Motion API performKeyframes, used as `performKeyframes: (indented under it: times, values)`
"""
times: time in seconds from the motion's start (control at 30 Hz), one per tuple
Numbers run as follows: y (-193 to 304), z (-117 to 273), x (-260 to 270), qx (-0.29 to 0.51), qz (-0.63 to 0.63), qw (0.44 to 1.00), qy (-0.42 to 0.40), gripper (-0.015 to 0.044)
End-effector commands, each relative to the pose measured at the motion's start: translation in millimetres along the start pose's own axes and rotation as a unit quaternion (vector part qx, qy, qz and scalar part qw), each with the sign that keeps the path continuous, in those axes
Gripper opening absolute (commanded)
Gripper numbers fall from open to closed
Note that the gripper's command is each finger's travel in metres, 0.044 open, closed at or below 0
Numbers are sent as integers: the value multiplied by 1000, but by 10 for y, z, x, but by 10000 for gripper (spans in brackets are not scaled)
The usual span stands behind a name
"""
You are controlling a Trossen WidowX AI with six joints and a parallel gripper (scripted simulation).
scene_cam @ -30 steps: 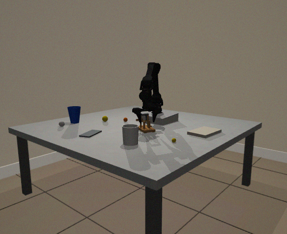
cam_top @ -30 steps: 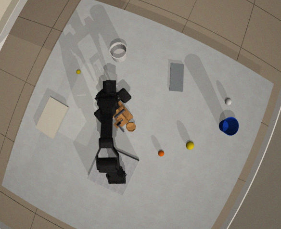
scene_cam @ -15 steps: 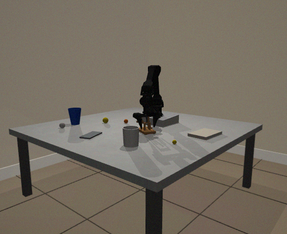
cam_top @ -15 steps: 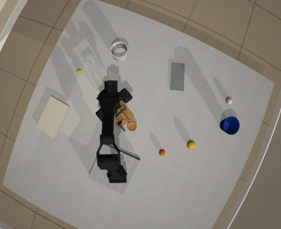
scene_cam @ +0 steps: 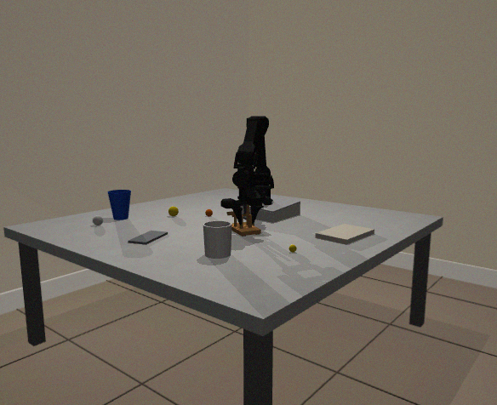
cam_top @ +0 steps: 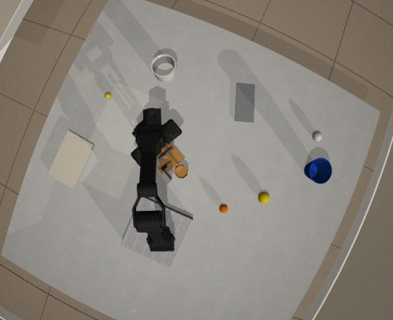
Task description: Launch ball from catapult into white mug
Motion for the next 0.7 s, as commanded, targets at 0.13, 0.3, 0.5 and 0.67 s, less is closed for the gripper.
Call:
performKeyframes:
  times: [0.13, 0.3, 0.5, 0.67]
  values:
    - [-3, 31, -3, 0, 0, 1000, 1, 85]
    - [-5, 501, -1, 0, 0, 1000, 0, 0]
    - [-6, 498, -3, 0, -41, 999, 0, 0]
    - [-6, 491, -9, 1, -125, 992, 0, 0]
Point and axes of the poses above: the point midway between the two fingers, 35 mm back from their tips, its own z axis back along the fingers, its own x axis across the jaws, y = z × x, the point moved 5 cm from there along z, back along the fingers, and after that the axes turned 5 degrees about -z, right-handed, at the moved point
